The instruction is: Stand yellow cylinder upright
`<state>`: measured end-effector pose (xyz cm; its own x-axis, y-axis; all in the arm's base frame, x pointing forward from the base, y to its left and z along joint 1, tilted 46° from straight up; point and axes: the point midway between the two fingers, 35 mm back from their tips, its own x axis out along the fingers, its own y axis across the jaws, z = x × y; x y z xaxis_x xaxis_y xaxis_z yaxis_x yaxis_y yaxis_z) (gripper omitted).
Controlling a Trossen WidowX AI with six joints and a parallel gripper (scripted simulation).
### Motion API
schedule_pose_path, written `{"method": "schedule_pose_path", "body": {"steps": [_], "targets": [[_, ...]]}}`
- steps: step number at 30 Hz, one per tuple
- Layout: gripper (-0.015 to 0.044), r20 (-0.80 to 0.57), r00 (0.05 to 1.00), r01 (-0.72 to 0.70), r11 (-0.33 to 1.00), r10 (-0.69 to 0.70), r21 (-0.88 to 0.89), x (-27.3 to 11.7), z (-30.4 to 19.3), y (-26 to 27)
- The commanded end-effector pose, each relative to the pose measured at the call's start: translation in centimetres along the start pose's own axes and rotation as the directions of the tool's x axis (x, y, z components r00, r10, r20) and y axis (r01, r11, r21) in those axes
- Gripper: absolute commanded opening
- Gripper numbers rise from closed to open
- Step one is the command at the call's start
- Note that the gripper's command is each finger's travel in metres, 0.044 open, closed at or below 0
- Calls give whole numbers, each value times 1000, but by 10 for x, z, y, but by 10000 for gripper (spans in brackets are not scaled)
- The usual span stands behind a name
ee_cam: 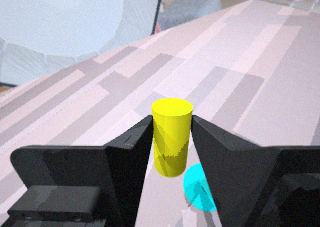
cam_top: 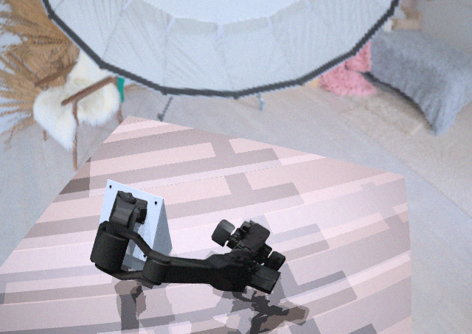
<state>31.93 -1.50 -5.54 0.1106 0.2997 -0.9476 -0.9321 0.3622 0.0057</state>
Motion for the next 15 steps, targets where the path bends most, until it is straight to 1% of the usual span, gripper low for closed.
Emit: {"method": "schedule_pose_path", "body": {"steps": [1,15], "targets": [[105,36,999,14,1000,-13,-15,-3,1,-1],[105,134,990,56,997,-49,-47,-10,2,-3]]}}
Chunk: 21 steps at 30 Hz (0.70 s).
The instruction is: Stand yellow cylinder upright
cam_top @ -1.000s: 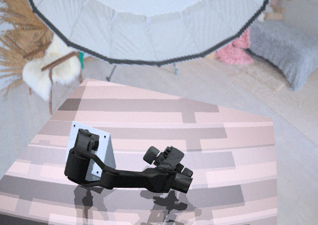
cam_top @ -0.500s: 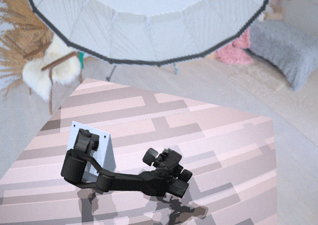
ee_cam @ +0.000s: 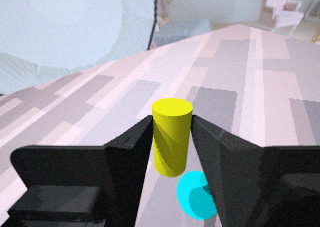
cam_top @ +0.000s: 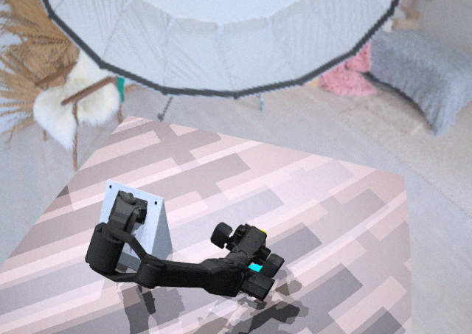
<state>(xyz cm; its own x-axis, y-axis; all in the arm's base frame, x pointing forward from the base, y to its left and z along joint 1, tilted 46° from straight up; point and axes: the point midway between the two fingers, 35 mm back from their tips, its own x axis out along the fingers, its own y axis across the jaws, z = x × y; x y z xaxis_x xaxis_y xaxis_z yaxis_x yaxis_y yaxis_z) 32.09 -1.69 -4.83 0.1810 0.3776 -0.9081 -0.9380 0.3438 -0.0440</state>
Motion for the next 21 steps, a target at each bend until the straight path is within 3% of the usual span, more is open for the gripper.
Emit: {"method": "schedule_pose_path", "body": {"steps": [1,21], "targets": [[105,35,999,17,1000,-16,-17,-3,2,-1],[105,168,982,94,993,-82,-70,-16,4,-4]]}}
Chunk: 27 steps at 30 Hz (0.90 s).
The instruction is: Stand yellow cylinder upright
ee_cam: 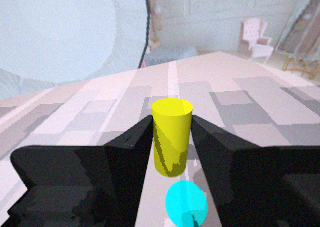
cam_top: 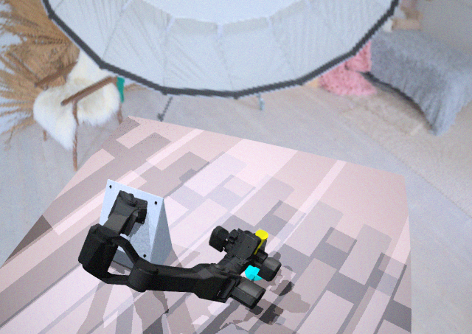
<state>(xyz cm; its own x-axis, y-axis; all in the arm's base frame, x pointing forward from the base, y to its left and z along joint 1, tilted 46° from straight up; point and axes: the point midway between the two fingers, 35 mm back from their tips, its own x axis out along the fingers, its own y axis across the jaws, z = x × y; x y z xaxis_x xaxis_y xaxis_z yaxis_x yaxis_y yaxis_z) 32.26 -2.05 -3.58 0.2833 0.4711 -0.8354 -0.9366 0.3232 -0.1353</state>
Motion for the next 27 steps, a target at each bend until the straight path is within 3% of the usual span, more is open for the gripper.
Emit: {"method": "schedule_pose_path", "body": {"steps": [1,27], "targets": [[105,33,999,21,1000,-20,-20,-4,2,-1],[105,153,983,111,990,-98,-82,-18,6,-5]]}}
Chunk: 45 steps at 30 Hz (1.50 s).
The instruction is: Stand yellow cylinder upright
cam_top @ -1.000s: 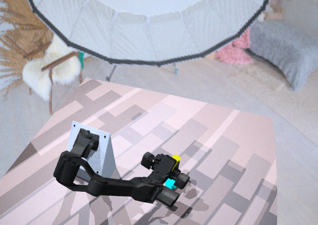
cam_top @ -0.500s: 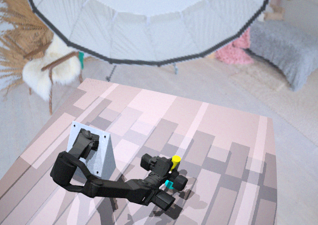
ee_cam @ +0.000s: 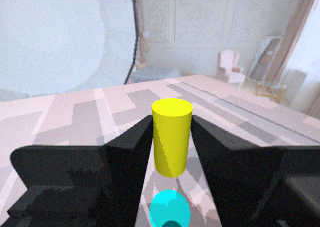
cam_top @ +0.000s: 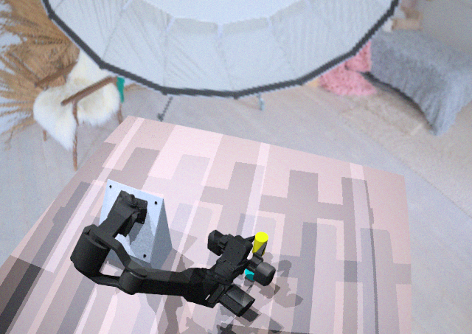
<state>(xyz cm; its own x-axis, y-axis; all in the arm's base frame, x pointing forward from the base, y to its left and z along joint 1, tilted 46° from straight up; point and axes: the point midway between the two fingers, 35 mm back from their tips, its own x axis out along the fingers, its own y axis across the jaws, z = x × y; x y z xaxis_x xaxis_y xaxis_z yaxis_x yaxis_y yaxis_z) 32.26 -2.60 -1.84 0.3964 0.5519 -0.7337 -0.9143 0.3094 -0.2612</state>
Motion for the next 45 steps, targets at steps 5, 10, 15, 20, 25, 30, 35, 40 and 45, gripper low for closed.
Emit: {"method": "schedule_pose_path", "body": {"steps": [5,10,15,20,25,30,35,40,45], "targets": [[105,9,1000,5,1000,-5,-9,-1,1,-1],[105,9,1000,5,1000,-5,-9,-1,1,-1],[105,7,1000,5,1000,-4,-9,0,-9,-2],[105,4,1000,3,1000,-3,-9,2,-30,-4],[105,3,1000,2,1000,-2,-9,4,-52,-4],[105,4,1000,3,1000,-3,-9,6,-73,-3],[105,6,1000,3,1000,-3,-8,8,-88,0],[105,-2,1000,3,1000,-3,-5,11,-105,-1],[105,-4,1000,3,1000,-3,-5,11,-108,-1]]}}
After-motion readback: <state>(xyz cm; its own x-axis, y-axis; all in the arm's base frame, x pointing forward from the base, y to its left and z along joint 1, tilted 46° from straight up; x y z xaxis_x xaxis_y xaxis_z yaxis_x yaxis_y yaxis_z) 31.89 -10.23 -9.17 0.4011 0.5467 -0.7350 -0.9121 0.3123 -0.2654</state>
